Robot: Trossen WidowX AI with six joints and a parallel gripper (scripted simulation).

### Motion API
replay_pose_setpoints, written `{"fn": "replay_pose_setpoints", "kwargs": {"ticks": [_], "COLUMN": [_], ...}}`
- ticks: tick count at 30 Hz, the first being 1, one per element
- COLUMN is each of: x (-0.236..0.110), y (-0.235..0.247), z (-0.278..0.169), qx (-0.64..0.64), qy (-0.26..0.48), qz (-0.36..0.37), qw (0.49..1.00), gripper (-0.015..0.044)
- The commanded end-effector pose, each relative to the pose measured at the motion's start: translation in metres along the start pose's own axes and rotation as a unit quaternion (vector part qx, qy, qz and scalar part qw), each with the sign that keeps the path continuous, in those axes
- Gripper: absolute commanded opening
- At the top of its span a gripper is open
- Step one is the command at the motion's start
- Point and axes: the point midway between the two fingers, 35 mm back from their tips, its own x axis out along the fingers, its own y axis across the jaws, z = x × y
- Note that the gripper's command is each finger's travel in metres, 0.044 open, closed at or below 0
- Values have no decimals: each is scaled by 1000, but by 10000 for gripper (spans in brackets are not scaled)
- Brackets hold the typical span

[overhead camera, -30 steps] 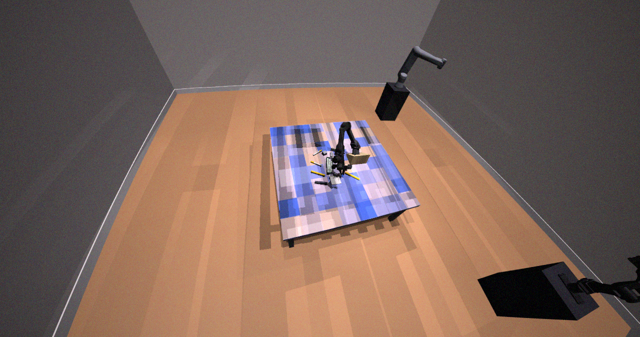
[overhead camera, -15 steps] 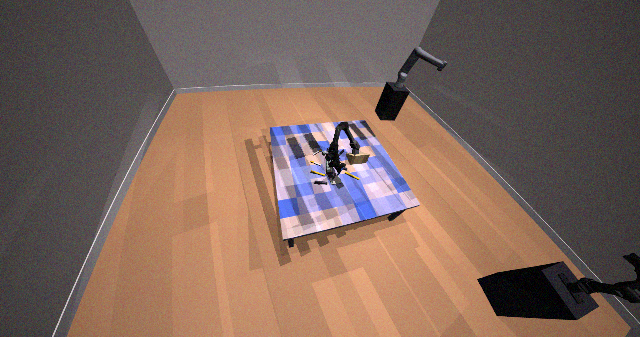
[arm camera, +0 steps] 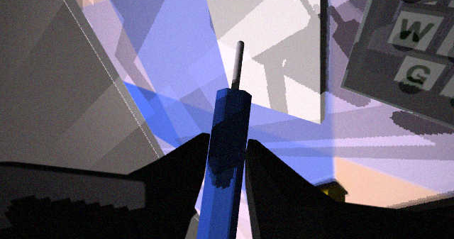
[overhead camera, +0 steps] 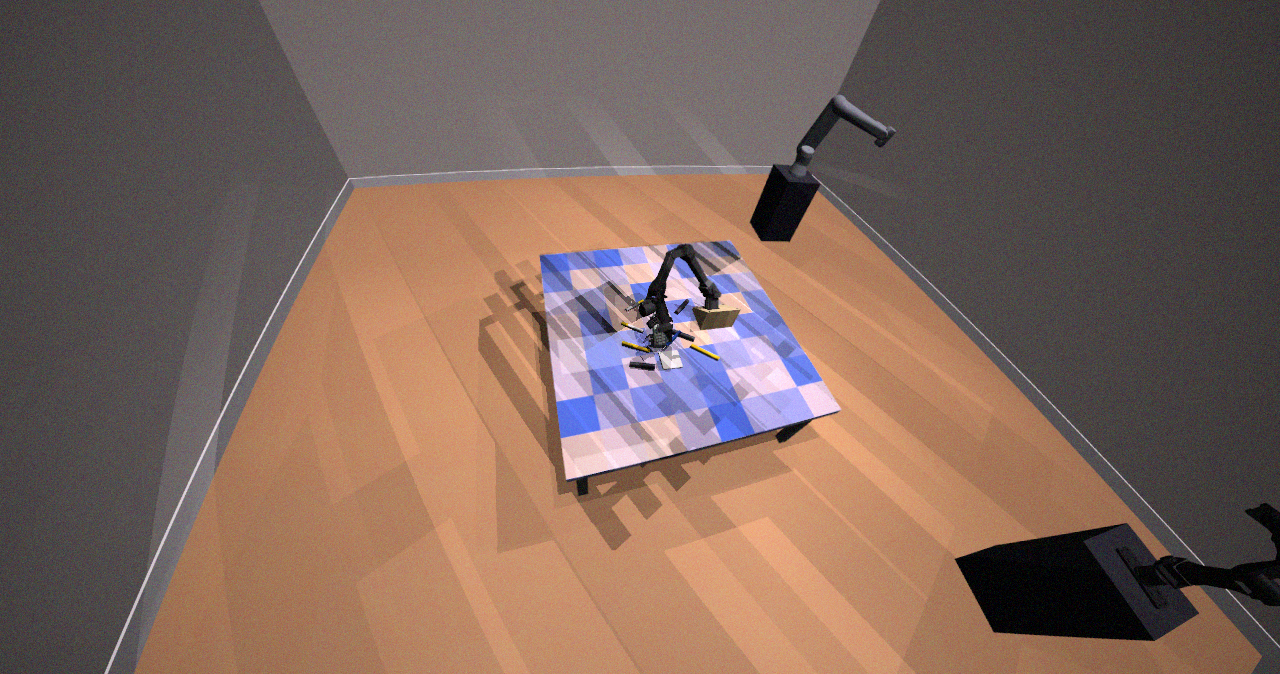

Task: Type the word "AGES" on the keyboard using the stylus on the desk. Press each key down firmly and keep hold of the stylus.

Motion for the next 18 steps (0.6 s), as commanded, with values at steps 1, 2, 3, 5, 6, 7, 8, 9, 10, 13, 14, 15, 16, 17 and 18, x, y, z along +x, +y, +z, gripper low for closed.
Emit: {"fn": "replay_pose_setpoints", "kwargs": {"ticks": [1,2,3,5,6,7,8,9,10,13,14,15,16,17,18], "x": [-11,-13,-16,-21,-23,-26,-28,-31,-34,-42,-44,-47,-50,-52,-55], "y": [3,2,2,1,1,0,0,-1,-1,-3,-4,-5,-5,-6,-7], "z": [8,9,11,15,16,18,20,21,23,28,30,31,33,34,36], "qx": [74,95,117,159,180,201,222,243,263,324,344,364,384,403,422], "qy": [9,12,15,23,26,30,34,37,41,53,57,62,66,71,75], "qz": [15,18,21,26,28,31,33,35,37,43,44,46,47,49,50], "qw": [997,995,993,987,983,979,974,969,963,944,936,928,920,911,902], "gripper": [0,0,0,0,0,0,0,0,0,0,0,0,0,0,0]}}
